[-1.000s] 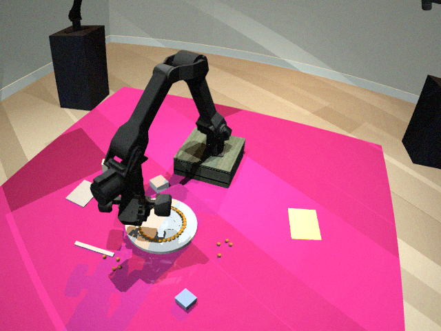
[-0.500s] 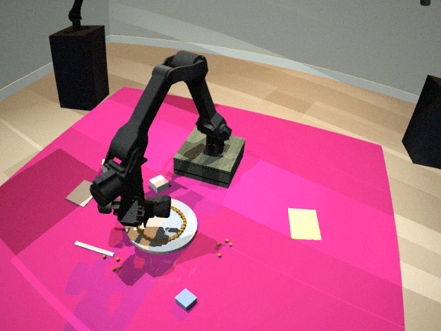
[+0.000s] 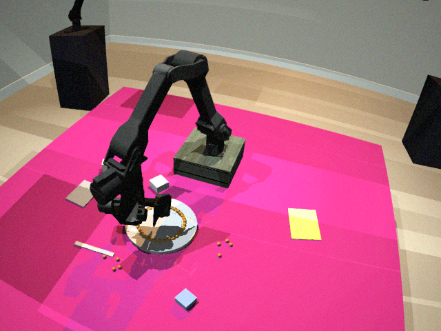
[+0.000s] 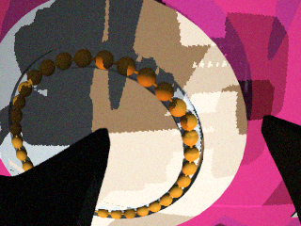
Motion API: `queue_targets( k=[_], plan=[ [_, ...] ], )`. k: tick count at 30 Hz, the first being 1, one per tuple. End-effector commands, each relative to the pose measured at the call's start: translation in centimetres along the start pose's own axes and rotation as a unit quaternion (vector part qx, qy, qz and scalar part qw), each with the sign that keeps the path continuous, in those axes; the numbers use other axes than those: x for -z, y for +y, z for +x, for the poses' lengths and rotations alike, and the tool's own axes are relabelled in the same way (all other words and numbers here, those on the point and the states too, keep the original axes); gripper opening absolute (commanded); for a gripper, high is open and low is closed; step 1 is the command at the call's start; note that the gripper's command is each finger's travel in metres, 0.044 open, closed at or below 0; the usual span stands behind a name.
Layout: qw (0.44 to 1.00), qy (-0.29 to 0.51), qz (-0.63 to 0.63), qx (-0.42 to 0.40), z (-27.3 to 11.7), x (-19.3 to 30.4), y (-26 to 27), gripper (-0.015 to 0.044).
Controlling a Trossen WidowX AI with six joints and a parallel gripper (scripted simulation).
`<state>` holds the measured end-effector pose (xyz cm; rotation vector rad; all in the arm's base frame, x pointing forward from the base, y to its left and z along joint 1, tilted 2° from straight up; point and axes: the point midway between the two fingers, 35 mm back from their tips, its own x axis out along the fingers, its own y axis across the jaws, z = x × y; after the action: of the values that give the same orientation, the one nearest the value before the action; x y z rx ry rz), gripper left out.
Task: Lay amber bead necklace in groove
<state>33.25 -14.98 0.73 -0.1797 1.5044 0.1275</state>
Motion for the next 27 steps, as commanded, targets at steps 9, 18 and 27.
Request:
queue_targets(
  k=[9, 18, 27],
  plan=[
    [1.0, 0.0, -0.003, 0.0, -0.1, 0.0, 0.0, 0.044],
    [1.0, 0.0, -0.003, 0.0, -0.1, 0.0, 0.0, 0.044],
    [1.0, 0.0, -0.001, 0.0, -4.0, -0.2, -0.1, 0.044]
  ],
)
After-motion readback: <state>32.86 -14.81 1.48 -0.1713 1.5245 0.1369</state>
